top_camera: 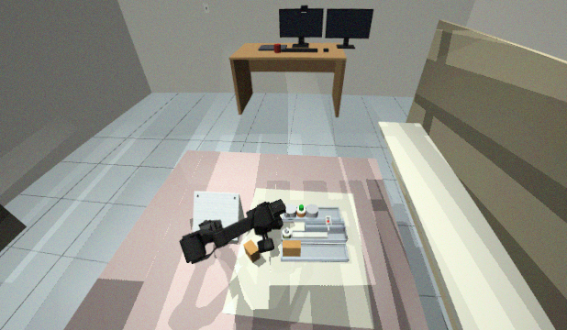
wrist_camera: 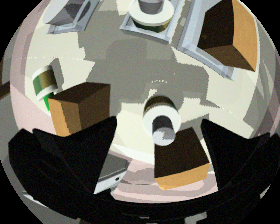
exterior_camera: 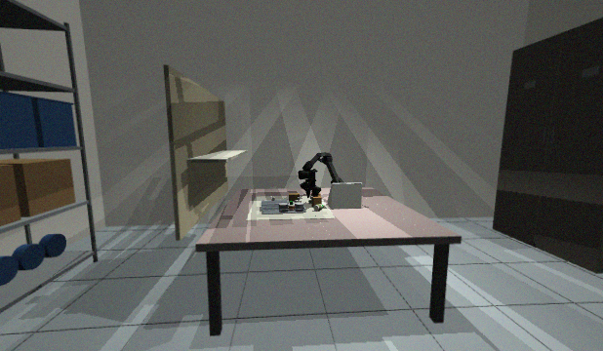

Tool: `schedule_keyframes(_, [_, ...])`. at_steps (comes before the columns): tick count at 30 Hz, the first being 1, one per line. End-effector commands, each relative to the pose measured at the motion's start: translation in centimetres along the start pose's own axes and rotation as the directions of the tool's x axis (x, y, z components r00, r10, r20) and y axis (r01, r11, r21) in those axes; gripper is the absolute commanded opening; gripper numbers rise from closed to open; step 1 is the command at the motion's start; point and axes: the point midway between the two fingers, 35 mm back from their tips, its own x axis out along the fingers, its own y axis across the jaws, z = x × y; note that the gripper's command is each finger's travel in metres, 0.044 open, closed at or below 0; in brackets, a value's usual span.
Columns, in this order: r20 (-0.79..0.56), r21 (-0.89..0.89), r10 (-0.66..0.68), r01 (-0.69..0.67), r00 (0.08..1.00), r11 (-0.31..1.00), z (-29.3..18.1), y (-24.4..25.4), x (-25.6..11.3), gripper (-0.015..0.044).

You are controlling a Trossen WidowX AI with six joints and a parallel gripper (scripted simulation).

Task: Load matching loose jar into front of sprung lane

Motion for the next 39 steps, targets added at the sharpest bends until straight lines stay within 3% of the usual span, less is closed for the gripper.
schedule_keyframes(1, [-0.002,-0.005,-0.006,0.006,1.000,1.000,-0.1,0.0,0.6,0.0440])
schedule_keyframes(8, [-0.003,-0.004,-0.007,0.007,1.000,1.000,-0.2,-0.1,1.5,0.0440])
schedule_keyframes(18, [-0.003,-0.004,-0.007,0.007,1.000,1.000,-0.2,-0.1,1.5,0.0177])
schedule_keyframes(24, [-0.003,-0.004,-0.007,0.007,1.000,1.000,-0.2,-0.1,1.5,0.0138])
schedule_keyframes(29, [0.000,-0.005,-0.003,0.003,1.000,1.000,0.1,0.0,0.2,0.0006])
schedule_keyframes(39, [0.004,-0.010,0.004,-0.004,1.000,1.000,0.2,0.0,-5.4,0.0000])
